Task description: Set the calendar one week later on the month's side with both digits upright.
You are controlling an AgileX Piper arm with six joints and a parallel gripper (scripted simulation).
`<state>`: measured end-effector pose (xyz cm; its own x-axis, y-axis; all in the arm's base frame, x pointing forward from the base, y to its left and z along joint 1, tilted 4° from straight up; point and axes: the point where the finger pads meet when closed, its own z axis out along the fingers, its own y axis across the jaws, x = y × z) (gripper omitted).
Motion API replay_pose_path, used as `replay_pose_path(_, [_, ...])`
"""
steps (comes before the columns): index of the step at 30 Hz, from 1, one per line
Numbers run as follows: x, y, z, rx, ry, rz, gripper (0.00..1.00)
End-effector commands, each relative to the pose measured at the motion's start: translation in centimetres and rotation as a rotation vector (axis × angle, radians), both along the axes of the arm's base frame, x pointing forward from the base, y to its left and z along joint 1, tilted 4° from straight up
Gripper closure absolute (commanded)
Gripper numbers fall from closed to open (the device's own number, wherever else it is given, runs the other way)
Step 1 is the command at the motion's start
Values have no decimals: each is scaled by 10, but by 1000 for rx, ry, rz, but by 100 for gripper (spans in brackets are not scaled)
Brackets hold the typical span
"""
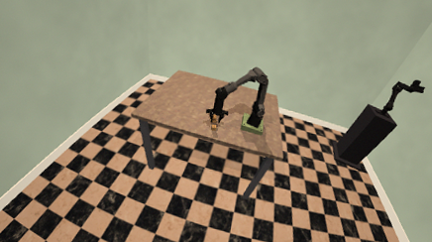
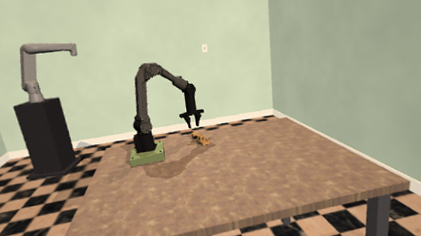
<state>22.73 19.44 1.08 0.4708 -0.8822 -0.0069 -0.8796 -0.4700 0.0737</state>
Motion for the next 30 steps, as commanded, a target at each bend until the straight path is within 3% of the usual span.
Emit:
replay_pose_path(1, [-1,0,-5,-2,4,1,40])
replay_pose_path(30, [-2,0,-30,-1,3,1,40])
